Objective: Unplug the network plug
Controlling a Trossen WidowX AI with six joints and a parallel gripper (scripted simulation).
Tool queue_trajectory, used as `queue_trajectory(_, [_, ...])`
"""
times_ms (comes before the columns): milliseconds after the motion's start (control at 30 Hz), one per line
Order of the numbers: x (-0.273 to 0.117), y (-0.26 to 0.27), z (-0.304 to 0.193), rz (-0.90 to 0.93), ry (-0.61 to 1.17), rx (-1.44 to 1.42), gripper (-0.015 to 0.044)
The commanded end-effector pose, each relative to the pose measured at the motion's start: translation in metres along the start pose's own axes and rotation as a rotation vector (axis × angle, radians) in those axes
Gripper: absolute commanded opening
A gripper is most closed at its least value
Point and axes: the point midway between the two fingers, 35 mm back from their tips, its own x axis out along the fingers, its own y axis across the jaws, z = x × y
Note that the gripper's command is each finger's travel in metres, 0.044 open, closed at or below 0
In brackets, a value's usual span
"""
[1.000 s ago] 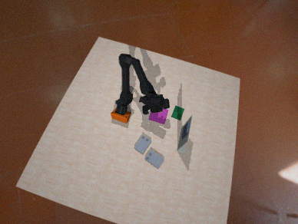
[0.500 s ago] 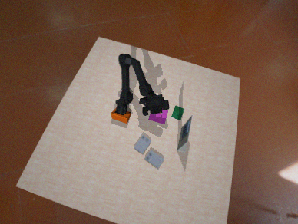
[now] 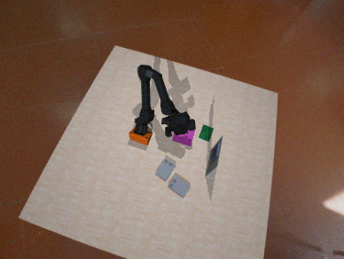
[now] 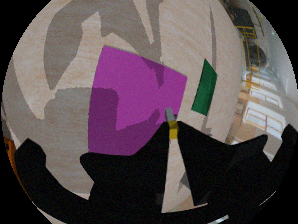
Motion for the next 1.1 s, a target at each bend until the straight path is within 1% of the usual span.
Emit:
queue_trajectory(0, [0.004, 0.006, 0.0, 0.007, 0.001, 0.012, 0.0])
queue_trajectory(433, [0.012, 0.013, 0.003, 0.0, -0.004, 0.014, 0.0])
queue_trajectory(1067, [0.018, 0.01, 0.005, 0.0, -0.004, 0.014, 0.0])
